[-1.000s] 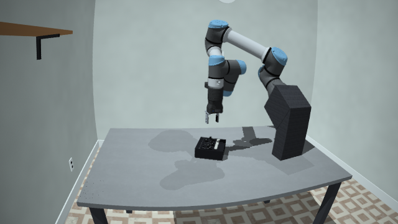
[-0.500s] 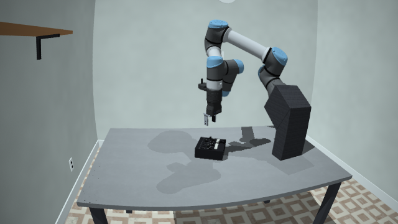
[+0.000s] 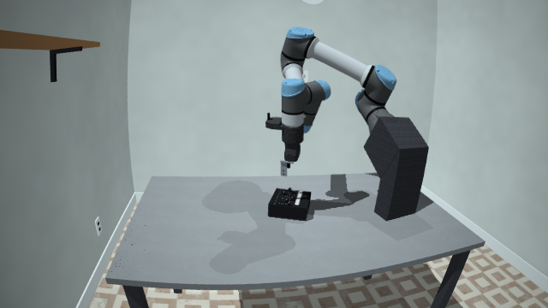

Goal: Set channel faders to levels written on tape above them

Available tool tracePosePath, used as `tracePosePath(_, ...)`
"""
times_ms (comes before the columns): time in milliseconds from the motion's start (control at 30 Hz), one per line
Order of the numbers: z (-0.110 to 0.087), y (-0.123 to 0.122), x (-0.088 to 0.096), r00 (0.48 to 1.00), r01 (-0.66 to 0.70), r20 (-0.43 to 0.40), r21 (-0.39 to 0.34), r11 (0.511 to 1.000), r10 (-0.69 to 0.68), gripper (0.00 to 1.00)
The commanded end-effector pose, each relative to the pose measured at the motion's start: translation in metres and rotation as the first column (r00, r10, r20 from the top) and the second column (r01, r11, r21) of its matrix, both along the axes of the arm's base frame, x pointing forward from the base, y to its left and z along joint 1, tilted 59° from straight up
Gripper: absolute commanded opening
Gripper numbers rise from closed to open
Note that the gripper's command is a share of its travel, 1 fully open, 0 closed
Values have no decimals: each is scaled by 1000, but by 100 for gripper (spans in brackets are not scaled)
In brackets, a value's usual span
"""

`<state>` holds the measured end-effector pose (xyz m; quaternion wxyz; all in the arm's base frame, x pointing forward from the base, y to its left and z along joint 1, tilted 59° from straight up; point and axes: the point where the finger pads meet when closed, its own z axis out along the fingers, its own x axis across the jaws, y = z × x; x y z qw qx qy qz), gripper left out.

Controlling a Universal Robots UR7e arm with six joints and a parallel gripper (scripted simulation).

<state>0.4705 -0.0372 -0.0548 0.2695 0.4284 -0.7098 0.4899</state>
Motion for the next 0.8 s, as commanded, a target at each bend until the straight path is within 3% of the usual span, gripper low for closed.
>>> tracePosePath(0,-7,5,9,962,-94,-259,-34,995,82,100)
tracePosePath(67,-9,6,11,940,-119,-327,-41,992,99,100)
tracePosePath(133,-9,6,11,940,-119,-327,-41,992,99,100)
tracePosePath(167,-10,7,12,897,-157,-425,-45,987,123,100)
tracePosePath(400,-17,11,18,761,-235,-630,-43,971,157,100)
tracePosePath(633,-20,15,22,568,-309,-806,-18,951,169,100)
tracePosePath(700,-20,15,22,568,-309,-806,-18,951,169,100)
tracePosePath(733,-20,16,22,475,-337,-864,-2,942,168,100)
tracePosePath(767,-20,16,22,448,-343,-878,3,939,167,100)
